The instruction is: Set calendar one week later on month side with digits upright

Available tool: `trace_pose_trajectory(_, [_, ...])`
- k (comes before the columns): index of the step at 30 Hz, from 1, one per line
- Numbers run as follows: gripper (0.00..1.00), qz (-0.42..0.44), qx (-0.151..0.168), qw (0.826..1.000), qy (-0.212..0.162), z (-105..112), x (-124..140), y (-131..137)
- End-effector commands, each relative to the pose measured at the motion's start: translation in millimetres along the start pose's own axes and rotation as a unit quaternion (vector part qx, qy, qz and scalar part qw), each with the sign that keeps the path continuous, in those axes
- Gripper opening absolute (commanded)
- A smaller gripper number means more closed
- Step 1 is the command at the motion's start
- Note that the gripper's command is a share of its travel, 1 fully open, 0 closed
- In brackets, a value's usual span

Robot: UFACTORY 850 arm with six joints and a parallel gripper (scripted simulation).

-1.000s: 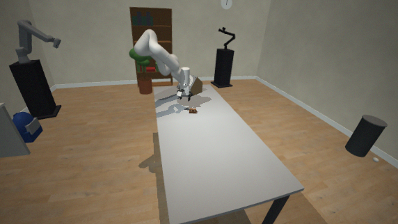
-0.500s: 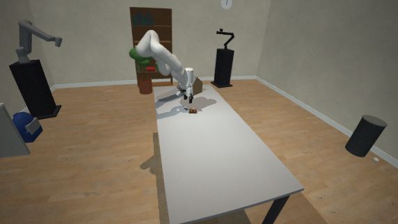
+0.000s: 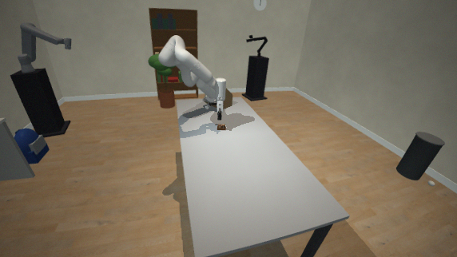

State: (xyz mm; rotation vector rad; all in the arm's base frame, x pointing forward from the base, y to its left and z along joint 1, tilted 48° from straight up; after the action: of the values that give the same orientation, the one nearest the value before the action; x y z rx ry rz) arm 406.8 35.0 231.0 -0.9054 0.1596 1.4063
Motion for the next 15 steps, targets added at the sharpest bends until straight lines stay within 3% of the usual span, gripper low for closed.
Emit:
trace_pose_trajectory(1, [1.0,-0.035,-0.003,0.999,0.001,1.0,3.1,-4.5])
trace_pose_trajectory(4, [1.0,-0.038,-0.003,0.999,0.001,1.1,3.4,-4.9])
trace_pose_trajectory(5, [0.47,-0.038,-0.003,0.999,0.001,1.1,3.4,-4.9])
trace_pose_trajectory(15, [0.47,-0.038,-0.003,0.999,0.001,1.1,3.4,-4.9])
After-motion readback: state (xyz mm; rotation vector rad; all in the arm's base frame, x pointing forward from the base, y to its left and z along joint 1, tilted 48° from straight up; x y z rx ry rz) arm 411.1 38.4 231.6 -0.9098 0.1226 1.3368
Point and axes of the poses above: the point where the finger pads meet when closed, its own z axis back along the fingers, its own y axis across the jaws, x = y × z, the point moved 4 cm from there along z, back along the fingers, and after that the axes turned 9 degrees about z, right-handed, at the moved point
